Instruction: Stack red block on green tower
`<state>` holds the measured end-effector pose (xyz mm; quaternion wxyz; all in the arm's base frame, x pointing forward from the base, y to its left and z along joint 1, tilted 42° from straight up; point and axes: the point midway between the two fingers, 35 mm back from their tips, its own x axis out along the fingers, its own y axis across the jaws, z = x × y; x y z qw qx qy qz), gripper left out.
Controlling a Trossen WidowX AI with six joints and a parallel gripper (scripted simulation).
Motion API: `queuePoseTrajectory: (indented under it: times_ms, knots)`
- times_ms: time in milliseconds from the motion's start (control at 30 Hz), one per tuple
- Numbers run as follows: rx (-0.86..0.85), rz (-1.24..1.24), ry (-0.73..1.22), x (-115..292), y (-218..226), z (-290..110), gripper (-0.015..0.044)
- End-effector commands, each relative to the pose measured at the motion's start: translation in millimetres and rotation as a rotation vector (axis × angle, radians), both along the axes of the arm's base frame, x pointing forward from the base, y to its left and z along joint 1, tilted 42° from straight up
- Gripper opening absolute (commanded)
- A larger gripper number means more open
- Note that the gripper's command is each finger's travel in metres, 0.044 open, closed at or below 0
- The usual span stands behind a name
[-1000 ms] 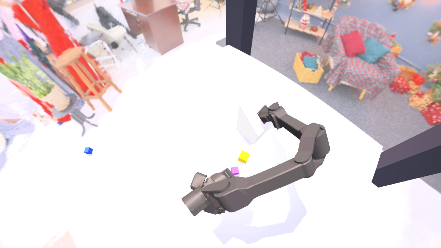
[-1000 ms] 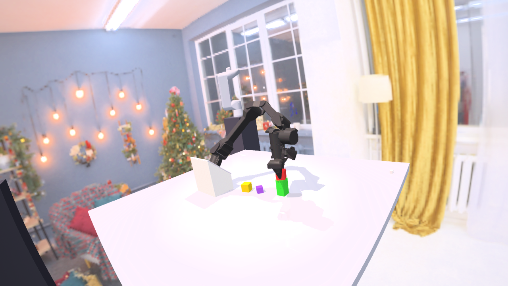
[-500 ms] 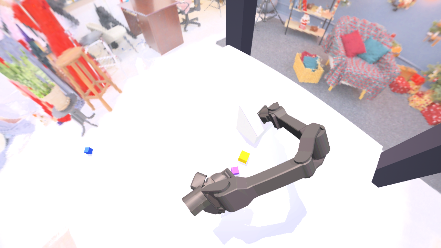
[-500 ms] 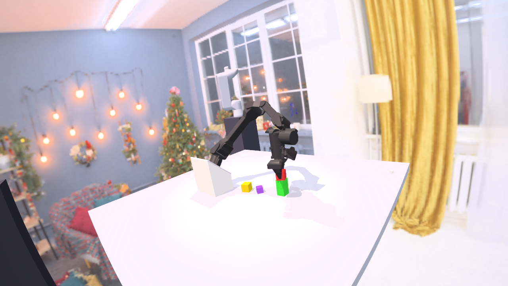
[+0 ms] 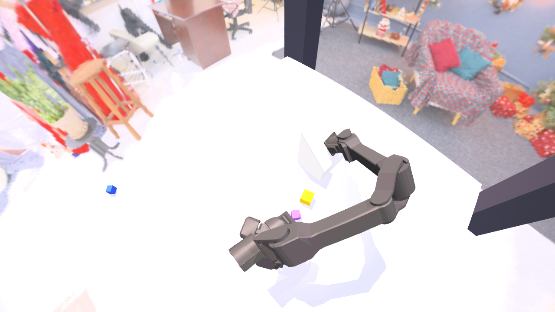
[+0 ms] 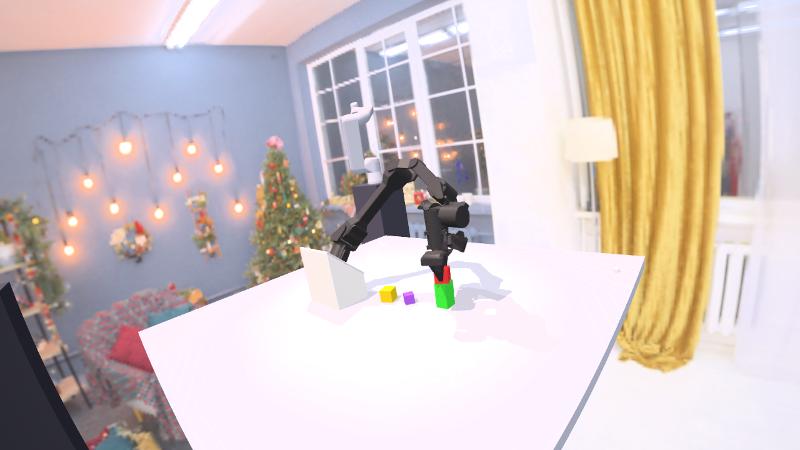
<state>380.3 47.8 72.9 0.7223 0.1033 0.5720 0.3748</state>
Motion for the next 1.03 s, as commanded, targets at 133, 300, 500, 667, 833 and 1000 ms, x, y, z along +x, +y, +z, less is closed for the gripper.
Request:
queuePoseTrajectory:
  times_ms: [133,300,500,667,833,1000]
  knots:
    - [0.0,0.001,-0.001,0.1,0.2,-0.2,0.0368]
    - [0.0,0.001,-0.001,0.1,0.2,-0.2,0.044]
    - [0.0,0.001,-0.001,0.1,0.2,-0.2,0.044]
    - [0.0,0.001,-0.001,0.1,0.2,-0.2,0.044]
    - [0.0,0.001,-0.001,0.1,0.2,-0.2,0.044]
    - [0.0,0.001,-0.001,0.1,0.2,-0.2,0.044]
